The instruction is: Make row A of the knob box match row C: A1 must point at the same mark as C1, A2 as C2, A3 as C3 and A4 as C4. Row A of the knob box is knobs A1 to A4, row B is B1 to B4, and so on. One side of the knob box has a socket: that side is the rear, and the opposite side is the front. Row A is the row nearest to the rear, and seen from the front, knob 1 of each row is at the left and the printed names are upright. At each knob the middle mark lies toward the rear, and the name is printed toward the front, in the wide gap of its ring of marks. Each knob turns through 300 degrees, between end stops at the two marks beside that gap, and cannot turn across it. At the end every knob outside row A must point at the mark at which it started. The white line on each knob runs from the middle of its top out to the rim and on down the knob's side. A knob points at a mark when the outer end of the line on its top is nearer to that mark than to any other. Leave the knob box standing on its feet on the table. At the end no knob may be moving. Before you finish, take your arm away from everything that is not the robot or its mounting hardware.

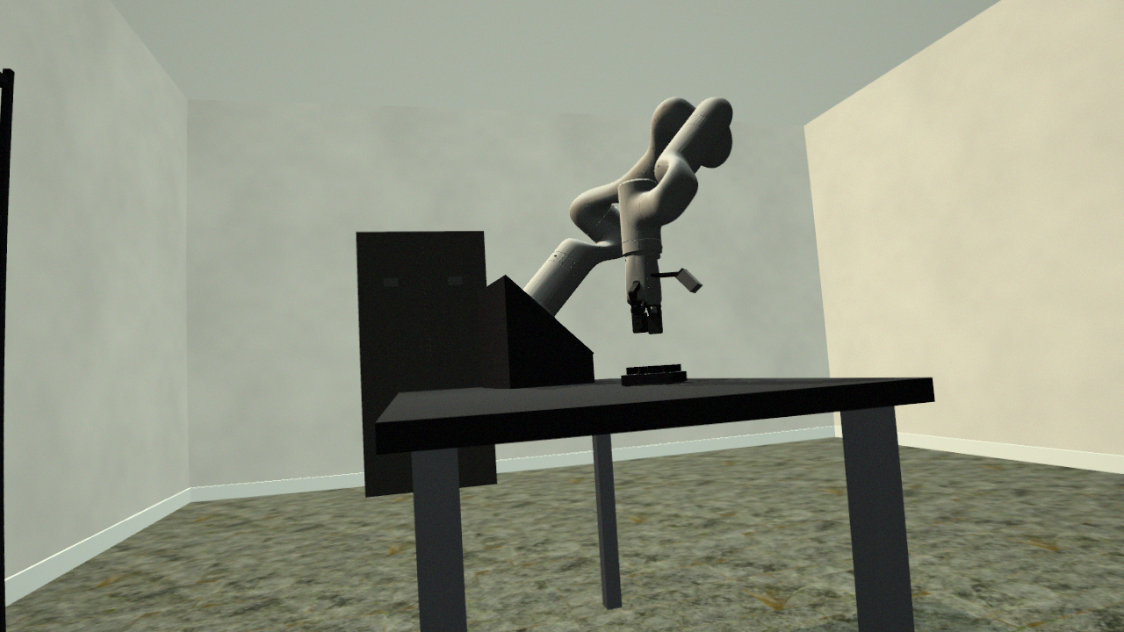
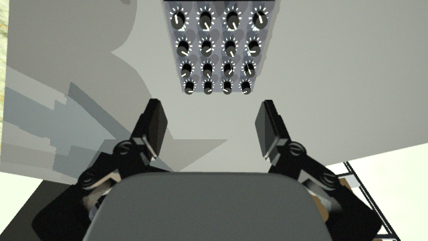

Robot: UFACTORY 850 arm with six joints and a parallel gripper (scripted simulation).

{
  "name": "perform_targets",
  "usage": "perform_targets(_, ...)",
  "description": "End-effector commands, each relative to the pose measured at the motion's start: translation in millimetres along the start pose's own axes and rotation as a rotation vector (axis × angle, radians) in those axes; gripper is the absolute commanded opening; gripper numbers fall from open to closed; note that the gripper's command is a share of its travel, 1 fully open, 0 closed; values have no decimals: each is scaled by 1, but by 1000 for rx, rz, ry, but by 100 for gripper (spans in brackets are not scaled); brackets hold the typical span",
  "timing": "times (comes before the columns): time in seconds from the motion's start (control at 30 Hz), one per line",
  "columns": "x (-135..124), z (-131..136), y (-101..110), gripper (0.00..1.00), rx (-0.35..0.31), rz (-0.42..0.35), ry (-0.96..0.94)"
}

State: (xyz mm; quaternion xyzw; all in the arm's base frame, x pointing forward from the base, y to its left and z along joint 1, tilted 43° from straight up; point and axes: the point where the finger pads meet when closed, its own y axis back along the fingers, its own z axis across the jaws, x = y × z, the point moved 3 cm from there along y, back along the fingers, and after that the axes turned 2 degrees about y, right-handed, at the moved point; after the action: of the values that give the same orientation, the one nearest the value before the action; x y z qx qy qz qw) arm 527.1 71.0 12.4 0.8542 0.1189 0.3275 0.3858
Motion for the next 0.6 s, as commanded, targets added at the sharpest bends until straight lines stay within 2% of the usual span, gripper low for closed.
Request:
perform_targets(0.0,-6,0,1,100,-1,1,0)
perform_targets(0.57,-32,0,1,100,-1,1,0)
